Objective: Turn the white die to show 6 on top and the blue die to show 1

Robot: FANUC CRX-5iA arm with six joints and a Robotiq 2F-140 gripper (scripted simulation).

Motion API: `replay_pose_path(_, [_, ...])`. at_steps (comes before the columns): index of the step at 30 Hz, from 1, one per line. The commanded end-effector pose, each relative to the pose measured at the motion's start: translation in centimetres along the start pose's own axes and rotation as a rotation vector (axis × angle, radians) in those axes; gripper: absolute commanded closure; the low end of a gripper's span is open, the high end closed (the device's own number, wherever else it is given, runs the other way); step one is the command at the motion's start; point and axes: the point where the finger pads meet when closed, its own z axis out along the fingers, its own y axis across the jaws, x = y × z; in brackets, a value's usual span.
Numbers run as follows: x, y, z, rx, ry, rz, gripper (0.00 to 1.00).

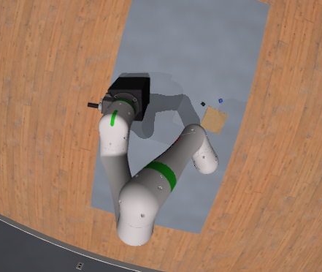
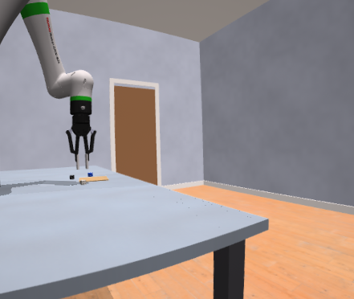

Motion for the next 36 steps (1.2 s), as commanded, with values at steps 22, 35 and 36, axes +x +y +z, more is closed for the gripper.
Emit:
replay_pose_path(22, [0.0,0.0,3.4,-0.001,-0.001,0.000,0.79])
replay_pose_path(35, [0.0,0.0,3.9,-0.001,-0.001,0.000,0.79])
replay_pose_path(36, [0.0,0.0,3.9,-0.001,-0.001,0.000,0.79])
